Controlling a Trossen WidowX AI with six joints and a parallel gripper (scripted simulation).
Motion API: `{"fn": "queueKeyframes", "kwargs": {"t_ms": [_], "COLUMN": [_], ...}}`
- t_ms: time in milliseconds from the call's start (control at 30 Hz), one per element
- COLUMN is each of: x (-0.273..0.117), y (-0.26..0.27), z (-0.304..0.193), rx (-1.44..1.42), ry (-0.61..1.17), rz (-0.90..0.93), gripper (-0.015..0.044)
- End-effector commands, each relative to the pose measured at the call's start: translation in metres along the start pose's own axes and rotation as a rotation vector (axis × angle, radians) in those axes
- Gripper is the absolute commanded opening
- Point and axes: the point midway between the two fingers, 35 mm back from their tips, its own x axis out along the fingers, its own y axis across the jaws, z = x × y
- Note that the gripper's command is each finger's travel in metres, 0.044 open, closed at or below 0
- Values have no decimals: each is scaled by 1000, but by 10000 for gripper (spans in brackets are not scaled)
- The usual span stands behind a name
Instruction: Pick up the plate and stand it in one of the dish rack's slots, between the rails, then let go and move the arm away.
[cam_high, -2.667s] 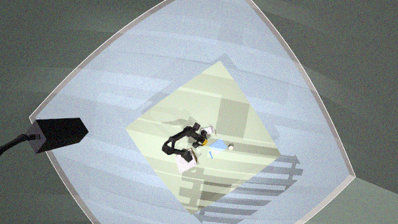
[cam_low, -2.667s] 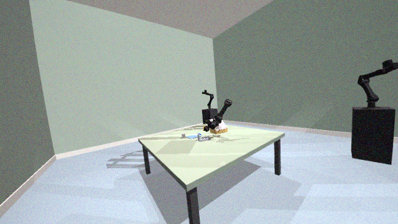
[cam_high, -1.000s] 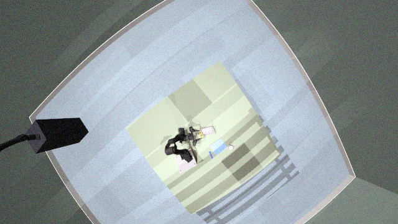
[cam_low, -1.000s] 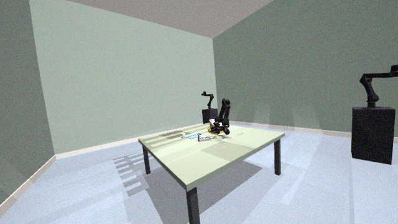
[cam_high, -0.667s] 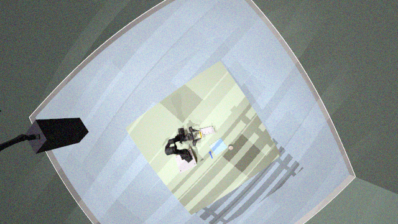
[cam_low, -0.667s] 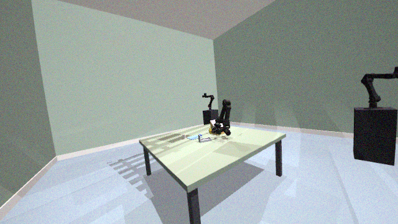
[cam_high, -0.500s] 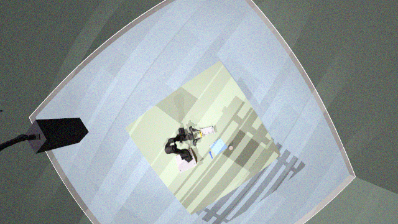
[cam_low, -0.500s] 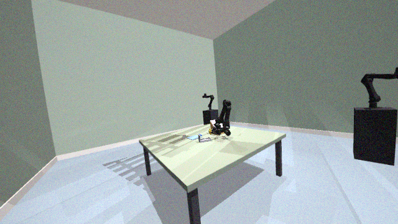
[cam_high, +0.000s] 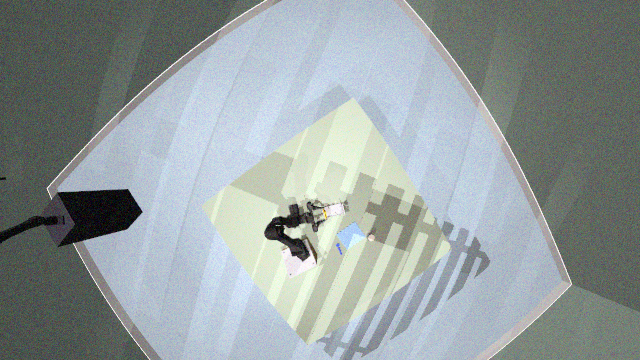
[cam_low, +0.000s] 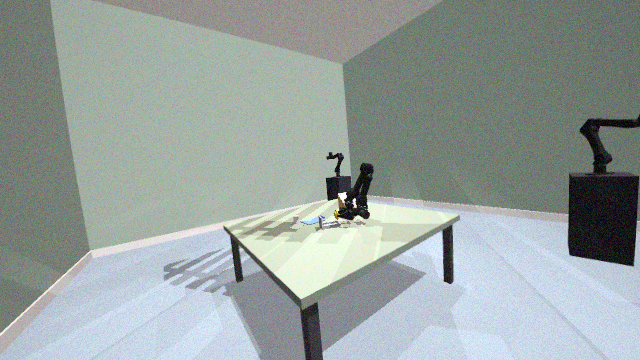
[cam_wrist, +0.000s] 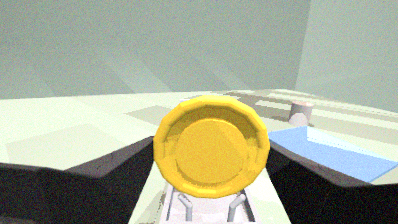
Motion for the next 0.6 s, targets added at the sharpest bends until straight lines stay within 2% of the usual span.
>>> {"fn": "queueKeyframes", "kwargs": {"t_ms": [0,567], "x": [6,19], "y": [-3,-3], "z": [-3,-13], "rx": [-10,15], "ry": [1,-3], "rz": [-3,1], "gripper": [0,0]}}
